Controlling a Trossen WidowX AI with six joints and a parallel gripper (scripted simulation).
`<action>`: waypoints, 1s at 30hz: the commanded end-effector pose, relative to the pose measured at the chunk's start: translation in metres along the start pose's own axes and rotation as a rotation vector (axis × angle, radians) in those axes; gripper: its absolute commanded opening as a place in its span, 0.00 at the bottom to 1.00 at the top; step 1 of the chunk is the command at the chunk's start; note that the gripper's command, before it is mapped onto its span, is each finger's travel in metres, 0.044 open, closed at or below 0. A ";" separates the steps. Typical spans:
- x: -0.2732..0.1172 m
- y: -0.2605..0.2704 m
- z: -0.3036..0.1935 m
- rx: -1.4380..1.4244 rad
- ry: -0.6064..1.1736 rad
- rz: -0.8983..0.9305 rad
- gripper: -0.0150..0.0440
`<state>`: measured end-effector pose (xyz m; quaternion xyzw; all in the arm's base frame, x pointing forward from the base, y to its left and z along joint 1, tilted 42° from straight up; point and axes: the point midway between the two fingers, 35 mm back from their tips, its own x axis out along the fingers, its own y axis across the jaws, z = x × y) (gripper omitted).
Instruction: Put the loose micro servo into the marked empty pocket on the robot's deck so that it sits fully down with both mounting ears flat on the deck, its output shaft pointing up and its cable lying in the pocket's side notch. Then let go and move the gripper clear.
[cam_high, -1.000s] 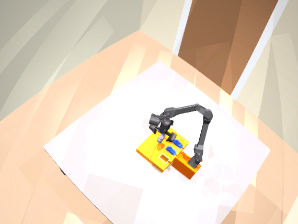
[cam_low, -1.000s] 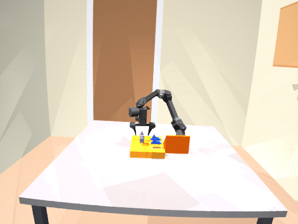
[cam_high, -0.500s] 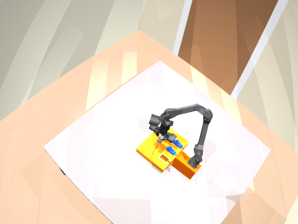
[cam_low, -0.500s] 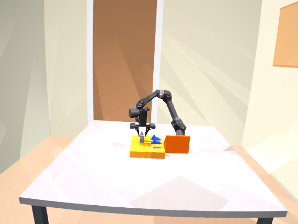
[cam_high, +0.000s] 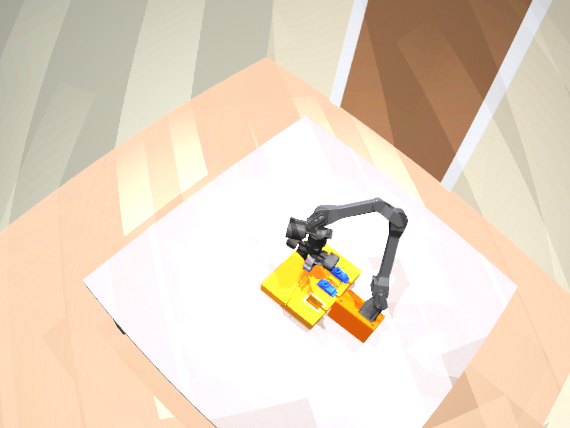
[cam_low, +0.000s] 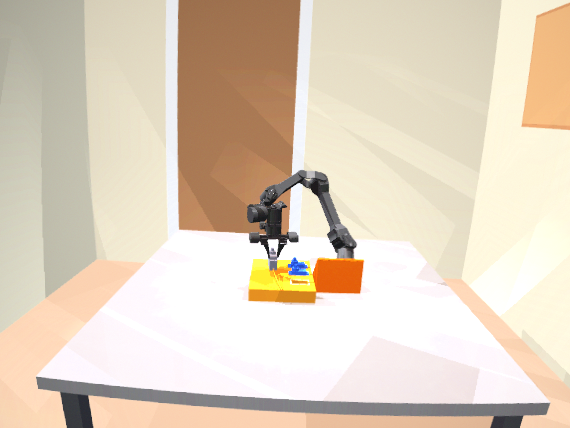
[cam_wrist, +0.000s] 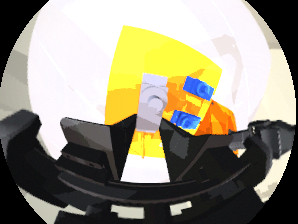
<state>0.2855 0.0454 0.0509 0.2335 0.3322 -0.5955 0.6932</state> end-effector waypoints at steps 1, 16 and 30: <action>-0.017 -0.002 0.002 0.007 0.010 0.017 0.25; -0.017 -0.005 0.003 0.007 0.009 0.017 0.25; -0.017 -0.006 -0.021 0.007 0.011 0.017 0.25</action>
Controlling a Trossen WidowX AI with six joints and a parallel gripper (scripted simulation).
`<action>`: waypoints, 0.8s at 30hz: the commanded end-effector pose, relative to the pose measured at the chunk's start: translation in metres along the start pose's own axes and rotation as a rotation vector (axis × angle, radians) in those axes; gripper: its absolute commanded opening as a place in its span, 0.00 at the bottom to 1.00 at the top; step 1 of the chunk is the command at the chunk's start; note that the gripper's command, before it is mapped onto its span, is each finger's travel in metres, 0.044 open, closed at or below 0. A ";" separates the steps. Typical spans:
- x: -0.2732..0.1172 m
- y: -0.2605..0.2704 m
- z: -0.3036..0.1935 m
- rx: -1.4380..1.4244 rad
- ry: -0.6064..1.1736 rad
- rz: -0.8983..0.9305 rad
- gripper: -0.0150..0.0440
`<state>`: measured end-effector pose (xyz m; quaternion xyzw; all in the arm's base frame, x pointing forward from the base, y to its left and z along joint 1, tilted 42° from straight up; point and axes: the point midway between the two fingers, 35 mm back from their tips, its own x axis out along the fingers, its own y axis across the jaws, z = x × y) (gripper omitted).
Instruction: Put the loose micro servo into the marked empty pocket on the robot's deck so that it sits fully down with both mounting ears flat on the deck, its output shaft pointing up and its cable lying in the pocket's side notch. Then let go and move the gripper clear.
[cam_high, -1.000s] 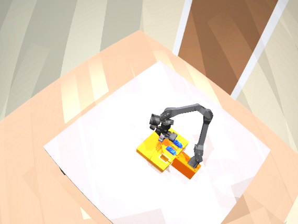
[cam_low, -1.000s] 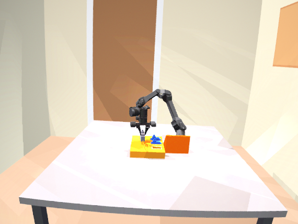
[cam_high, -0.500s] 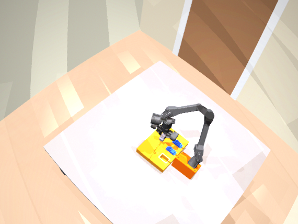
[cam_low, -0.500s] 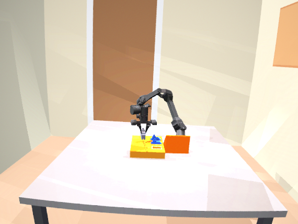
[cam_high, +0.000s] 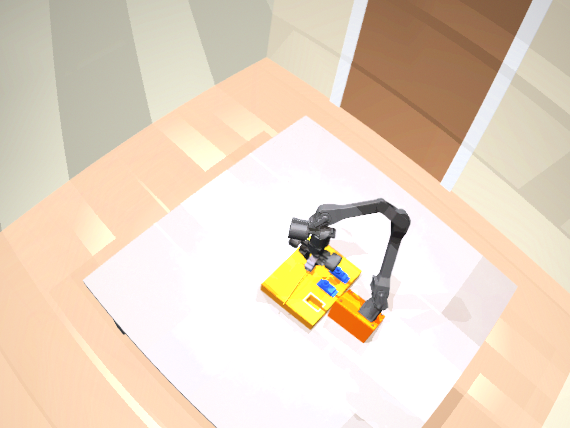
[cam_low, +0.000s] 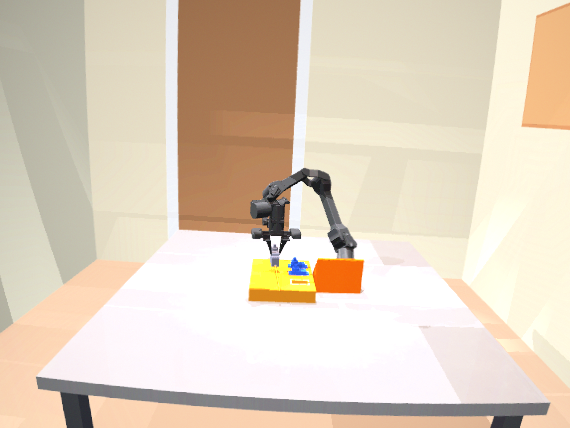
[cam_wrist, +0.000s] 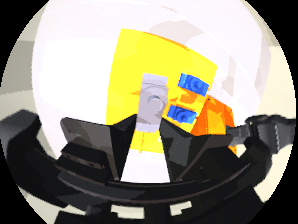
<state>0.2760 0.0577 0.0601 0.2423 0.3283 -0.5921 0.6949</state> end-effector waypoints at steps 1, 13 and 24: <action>-0.001 0.002 -0.022 -0.007 0.006 0.003 0.25; -0.002 0.008 -0.079 -0.006 0.008 0.003 0.25; -0.002 0.008 -0.079 -0.192 0.008 0.004 0.25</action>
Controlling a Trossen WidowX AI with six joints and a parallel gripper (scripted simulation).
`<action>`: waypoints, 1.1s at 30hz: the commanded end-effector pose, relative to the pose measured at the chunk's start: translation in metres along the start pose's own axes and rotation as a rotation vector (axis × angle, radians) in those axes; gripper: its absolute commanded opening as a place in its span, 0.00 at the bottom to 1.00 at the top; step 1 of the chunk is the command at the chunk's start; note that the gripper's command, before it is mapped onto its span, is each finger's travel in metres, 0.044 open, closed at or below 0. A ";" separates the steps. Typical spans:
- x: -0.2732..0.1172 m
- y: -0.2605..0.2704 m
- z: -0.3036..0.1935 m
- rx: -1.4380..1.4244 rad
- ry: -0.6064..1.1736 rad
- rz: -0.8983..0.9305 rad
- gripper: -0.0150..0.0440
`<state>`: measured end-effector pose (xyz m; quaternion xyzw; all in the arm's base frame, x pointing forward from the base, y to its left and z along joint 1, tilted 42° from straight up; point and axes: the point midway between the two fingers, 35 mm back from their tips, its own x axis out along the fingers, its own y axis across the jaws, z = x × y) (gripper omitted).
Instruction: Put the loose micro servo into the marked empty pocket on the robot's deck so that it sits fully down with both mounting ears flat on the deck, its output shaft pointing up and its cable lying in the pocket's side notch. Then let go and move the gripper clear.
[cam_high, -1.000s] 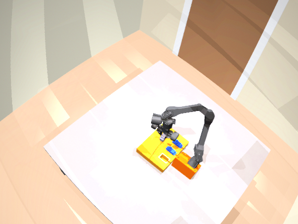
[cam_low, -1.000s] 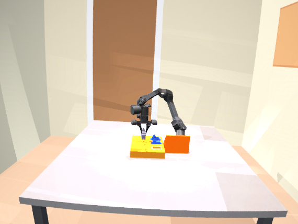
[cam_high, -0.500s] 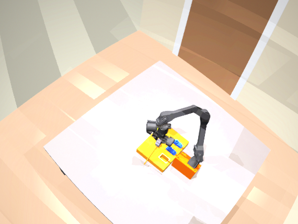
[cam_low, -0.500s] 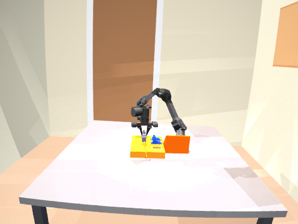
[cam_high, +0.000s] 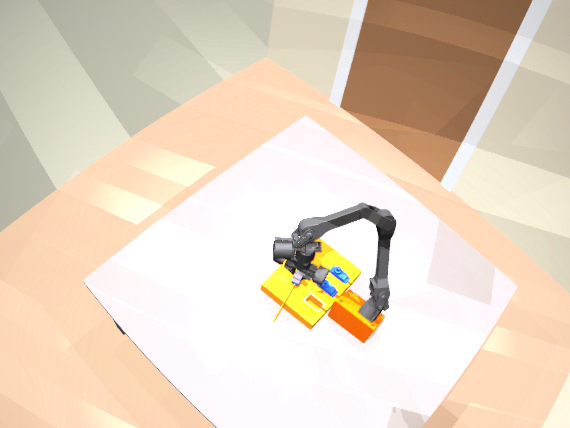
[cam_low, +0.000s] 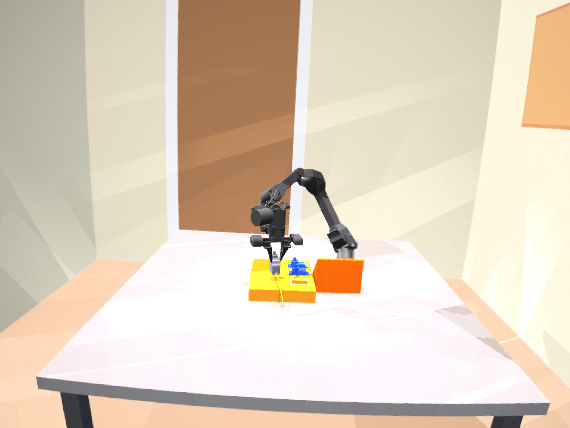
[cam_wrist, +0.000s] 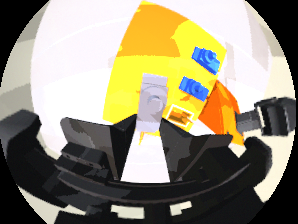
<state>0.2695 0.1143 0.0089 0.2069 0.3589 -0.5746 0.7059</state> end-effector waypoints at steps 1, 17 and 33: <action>-0.002 0.001 -0.003 -0.125 0.006 0.005 0.25; -0.002 0.001 -0.003 -0.683 0.004 0.007 0.25; -0.002 0.001 -0.003 -1.242 0.002 0.008 0.25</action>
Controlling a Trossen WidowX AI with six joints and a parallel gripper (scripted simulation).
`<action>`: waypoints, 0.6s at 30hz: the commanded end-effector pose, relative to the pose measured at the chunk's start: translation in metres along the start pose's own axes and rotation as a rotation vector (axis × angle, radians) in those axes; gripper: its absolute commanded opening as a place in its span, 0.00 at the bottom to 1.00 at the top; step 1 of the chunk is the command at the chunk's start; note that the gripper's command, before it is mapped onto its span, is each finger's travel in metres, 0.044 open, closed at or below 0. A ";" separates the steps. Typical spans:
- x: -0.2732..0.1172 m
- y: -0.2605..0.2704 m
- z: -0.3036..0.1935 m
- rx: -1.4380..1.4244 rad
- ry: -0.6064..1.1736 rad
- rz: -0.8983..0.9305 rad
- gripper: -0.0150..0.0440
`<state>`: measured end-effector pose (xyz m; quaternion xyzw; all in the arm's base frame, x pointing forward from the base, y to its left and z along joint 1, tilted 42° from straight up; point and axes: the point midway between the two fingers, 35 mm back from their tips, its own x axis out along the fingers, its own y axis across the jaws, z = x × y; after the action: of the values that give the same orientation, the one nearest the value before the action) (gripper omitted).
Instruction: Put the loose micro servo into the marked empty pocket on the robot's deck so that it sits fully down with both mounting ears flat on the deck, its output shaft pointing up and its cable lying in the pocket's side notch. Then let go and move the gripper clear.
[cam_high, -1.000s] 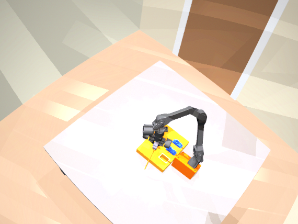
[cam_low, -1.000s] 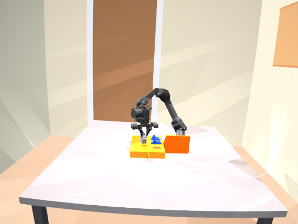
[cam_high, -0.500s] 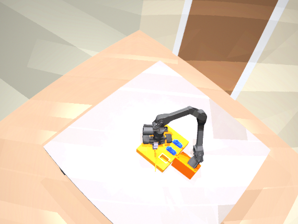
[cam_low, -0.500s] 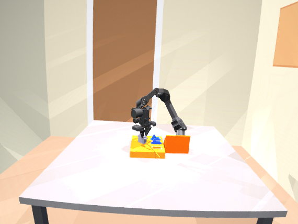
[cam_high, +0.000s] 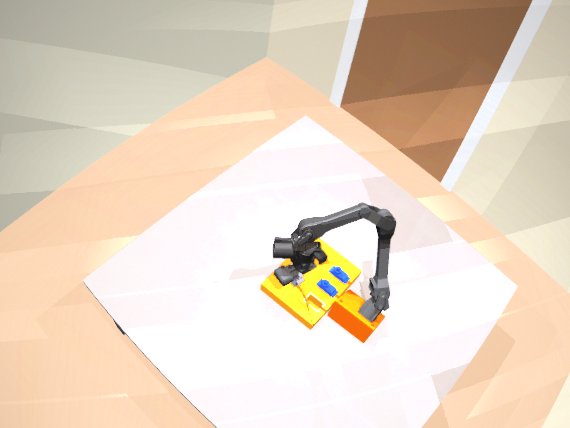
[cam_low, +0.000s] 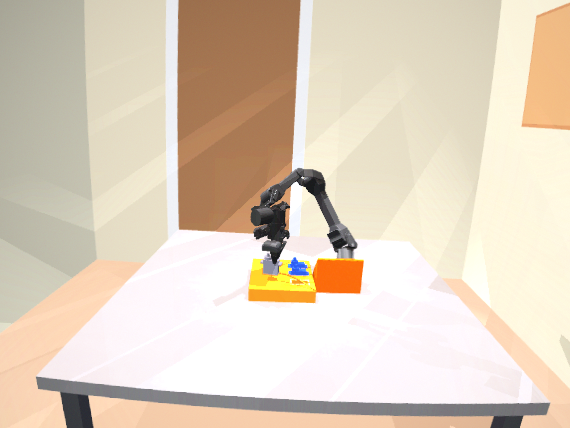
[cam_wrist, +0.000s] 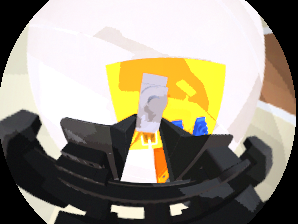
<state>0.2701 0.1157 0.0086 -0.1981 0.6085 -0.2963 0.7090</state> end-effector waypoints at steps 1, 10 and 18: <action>-0.001 0.002 -0.001 -0.160 -0.001 0.006 0.25; -0.001 0.002 -0.001 -0.247 -0.001 0.006 0.25; -0.001 -0.002 -0.019 -0.248 0.000 0.006 0.25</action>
<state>0.2618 0.1136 0.0054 -0.2849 0.6423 -0.2222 0.6760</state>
